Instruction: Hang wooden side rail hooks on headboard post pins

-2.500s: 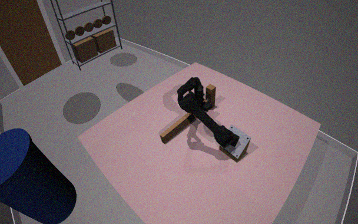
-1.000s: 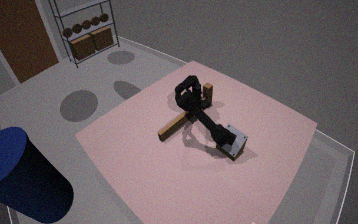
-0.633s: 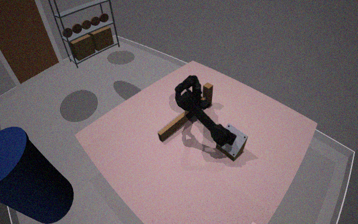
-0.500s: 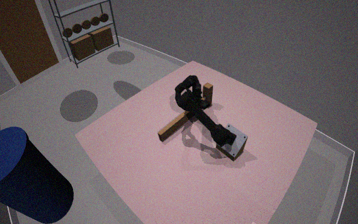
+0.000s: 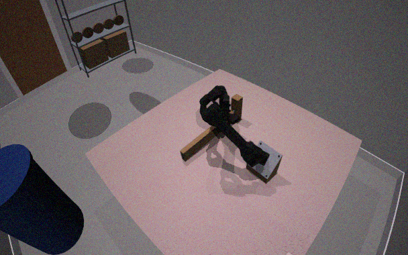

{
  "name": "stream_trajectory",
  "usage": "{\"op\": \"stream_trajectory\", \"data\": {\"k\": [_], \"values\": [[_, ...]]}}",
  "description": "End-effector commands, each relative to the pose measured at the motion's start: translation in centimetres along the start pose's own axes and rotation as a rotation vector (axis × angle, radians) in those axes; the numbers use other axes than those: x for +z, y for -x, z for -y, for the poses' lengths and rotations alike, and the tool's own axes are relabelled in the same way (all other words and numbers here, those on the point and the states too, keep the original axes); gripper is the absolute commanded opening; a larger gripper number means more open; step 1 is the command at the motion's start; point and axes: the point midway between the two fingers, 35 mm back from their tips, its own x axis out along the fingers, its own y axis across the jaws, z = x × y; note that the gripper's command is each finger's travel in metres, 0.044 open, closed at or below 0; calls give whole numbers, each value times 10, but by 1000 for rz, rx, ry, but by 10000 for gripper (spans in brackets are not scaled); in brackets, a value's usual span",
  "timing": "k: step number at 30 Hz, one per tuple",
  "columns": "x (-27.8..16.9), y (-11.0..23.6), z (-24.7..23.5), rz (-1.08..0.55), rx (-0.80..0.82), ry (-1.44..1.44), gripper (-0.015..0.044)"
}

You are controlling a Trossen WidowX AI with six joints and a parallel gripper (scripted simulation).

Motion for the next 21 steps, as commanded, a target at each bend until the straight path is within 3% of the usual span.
{"op": "stream_trajectory", "data": {"k": [1,21], "values": [[-3,3,1,-5,-7,1,0],[-5,4,1,-5,-7,1,0]]}}
